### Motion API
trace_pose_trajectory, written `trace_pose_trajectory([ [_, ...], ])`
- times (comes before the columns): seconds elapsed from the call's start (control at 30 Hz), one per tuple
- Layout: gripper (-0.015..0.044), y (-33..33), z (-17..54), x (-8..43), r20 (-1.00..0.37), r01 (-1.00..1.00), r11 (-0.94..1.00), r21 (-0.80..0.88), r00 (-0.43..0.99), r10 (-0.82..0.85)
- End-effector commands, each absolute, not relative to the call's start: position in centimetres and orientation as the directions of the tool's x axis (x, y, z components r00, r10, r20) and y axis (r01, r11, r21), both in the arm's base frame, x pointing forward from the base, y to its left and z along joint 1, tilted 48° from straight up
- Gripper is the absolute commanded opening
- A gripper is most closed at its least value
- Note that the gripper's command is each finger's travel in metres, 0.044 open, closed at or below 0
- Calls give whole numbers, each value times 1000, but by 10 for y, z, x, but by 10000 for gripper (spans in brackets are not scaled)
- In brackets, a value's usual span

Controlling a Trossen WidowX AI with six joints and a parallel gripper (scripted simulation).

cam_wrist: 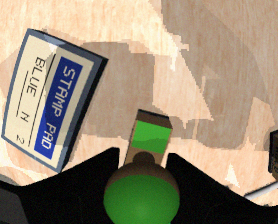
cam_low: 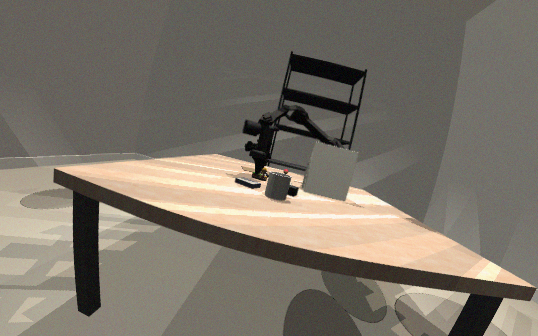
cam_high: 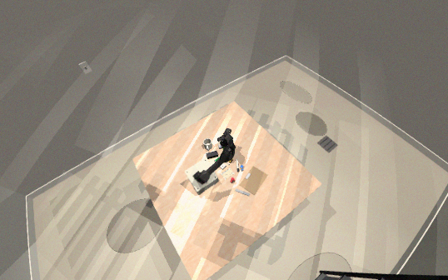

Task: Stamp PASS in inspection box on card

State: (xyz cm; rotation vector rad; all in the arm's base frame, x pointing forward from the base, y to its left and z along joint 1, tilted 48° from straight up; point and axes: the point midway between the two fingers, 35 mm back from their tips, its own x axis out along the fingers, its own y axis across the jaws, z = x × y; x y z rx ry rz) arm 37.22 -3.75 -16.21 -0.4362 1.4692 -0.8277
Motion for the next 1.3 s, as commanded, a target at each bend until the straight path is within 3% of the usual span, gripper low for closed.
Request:
trace_pose_trajectory([
  [0.0, 0, -45, -169, 368, -686, 213, 658, -722, -104, -720],
  [0.37, 0, -53, -176, 366, -685, 213, 657, -723, -104, -721],
  [0.7, 261, -50, -173, 368, -689, 220, 660, -719, -102, -717],
  [0.83, 261, -43, -167, 371, -691, 219, 661, -718, -101, -716],
  [1.07, 261, 33, -97, 380, -690, 214, 661, -719, -104, -717],
  [1.27, 261, 36, -94, 380, -689, 214, 661, -720, -104, -717],
])
